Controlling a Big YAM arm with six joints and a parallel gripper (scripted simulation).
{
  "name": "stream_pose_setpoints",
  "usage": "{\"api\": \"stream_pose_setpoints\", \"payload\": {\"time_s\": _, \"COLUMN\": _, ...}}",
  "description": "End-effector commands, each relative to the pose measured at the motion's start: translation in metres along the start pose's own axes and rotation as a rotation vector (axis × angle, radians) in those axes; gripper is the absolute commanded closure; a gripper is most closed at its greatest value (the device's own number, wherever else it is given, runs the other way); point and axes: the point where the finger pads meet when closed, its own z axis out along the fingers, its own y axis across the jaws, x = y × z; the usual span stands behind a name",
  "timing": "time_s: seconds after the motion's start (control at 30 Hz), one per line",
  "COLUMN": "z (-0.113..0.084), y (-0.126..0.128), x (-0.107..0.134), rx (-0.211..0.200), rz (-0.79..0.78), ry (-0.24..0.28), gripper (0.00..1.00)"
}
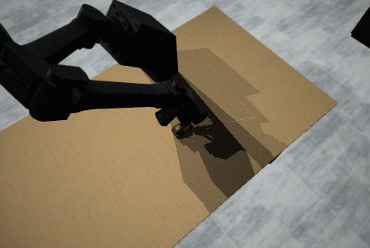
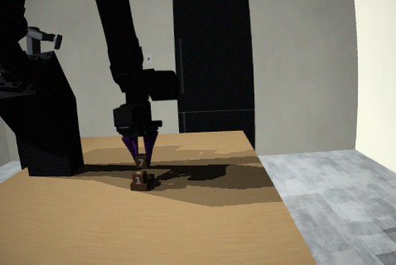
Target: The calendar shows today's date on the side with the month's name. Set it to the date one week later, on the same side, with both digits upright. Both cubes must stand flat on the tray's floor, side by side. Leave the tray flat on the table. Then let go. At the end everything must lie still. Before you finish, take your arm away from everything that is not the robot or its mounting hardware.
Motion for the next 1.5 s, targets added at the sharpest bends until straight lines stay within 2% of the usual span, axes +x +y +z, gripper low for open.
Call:
{"api": "stream_pose_setpoints", "payload": {"time_s": 0.0, "z": -0.004, "y": 0.002, "x": -0.005, "rx": -0.014, "rz": 0.003, "ry": -0.001, "gripper": 0.75}}
{"api": "stream_pose_setpoints", "payload": {"time_s": 0.33, "z": -0.003, "y": 0.001, "x": -0.004, "rx": -0.013, "rz": 0.001, "ry": -0.001, "gripper": 0.75}}
{"api": "stream_pose_setpoints", "payload": {"time_s": 0.67, "z": 0.007, "y": -0.006, "x": -0.001, "rx": 0.007, "rz": -0.007, "ry": -0.001, "gripper": 0.75}}
{"api": "stream_pose_setpoints", "payload": {"time_s": 0.87, "z": 0.008, "y": -0.001, "x": -0.001, "rx": -0.003, "rz": -0.005, "ry": 0.0, "gripper": 0.75}}
{"api": "stream_pose_setpoints", "payload": {"time_s": 0.9, "z": 0.005, "y": 0.005, "x": -0.002, "rx": -0.017, "rz": 0.002, "ry": 0.0, "gripper": 0.75}}
{"api": "stream_pose_setpoints", "payload": {"time_s": 0.97, "z": 0.013, "y": 0.0, "x": -0.002, "rx": 0.001, "rz": 0.001, "ry": -0.001, "gripper": 0.75}}
{"api": "stream_pose_setpoints", "payload": {"time_s": 1.13, "z": 0.015, "y": 0.001, "x": 0.002, "rx": -0.008, "rz": -0.009, "ry": 0.001, "gripper": 0.75}}
{"api": "stream_pose_setpoints", "payload": {"time_s": 1.2, "z": 0.02, "y": 0.0, "x": -0.002, "rx": 0.001, "rz": 0.001, "ry": -0.001, "gripper": 0.75}}
{"api": "stream_pose_setpoints", "payload": {"time_s": 1.47, "z": 0.019, "y": 0.006, "x": -0.001, "rx": -0.018, "rz": 0.0, "ry": -0.001, "gripper": 0.75}}
